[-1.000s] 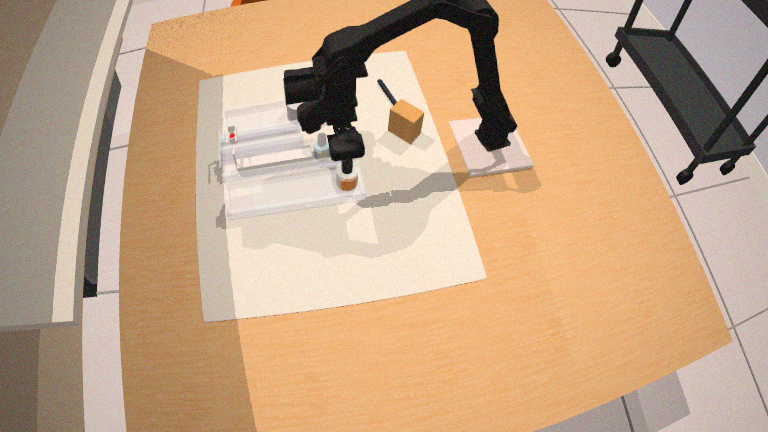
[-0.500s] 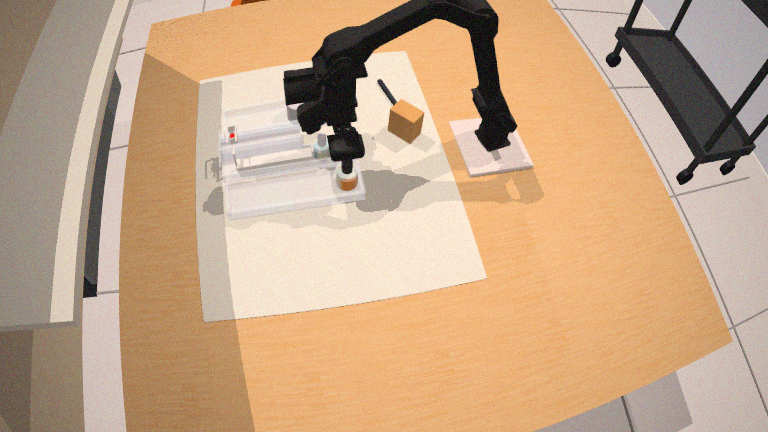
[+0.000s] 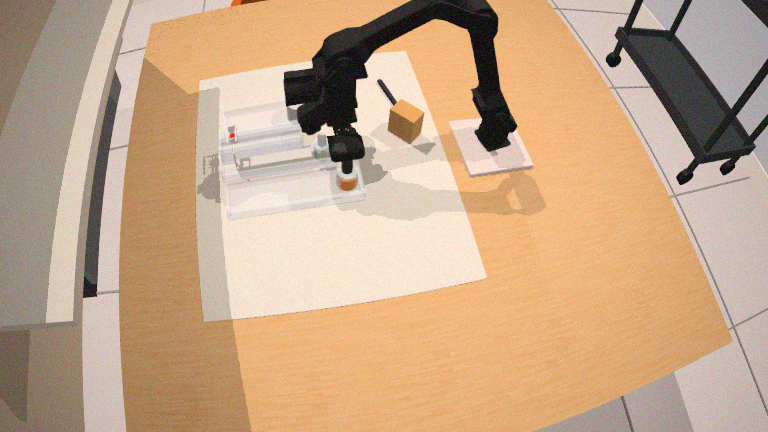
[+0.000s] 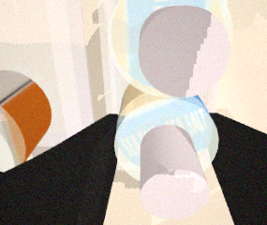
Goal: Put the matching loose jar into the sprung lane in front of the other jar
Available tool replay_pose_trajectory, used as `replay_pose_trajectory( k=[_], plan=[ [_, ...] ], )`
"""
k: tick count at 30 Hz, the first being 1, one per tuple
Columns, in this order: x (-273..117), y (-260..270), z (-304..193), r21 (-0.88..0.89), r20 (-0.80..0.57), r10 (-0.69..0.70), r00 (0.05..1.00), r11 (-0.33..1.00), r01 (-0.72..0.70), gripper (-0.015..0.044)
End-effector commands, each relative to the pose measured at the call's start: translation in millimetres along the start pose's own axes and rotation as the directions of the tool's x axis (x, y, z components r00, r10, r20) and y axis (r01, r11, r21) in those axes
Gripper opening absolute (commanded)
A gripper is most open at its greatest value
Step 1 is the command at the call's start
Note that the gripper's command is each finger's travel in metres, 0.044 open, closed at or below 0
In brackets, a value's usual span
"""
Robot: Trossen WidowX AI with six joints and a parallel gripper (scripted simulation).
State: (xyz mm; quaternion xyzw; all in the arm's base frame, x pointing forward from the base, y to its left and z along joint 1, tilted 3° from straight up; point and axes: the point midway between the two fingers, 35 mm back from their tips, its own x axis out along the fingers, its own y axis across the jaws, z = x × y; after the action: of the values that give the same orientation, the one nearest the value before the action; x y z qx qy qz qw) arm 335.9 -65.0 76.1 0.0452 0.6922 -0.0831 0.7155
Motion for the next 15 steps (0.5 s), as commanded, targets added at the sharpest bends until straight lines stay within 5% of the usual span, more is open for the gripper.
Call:
replay_pose_trajectory(
  k=[1, 15],
  plan=[
    [0.2, -0.4, 1.7, -0.003, 0.011, -0.002, 1.0, 1.0, 0.002, 0.0],
    [0.3, -0.4, -0.7, -0.003, 0.011, -0.002, 1.0, 1.0, 0.002, 0.0]
  ],
)
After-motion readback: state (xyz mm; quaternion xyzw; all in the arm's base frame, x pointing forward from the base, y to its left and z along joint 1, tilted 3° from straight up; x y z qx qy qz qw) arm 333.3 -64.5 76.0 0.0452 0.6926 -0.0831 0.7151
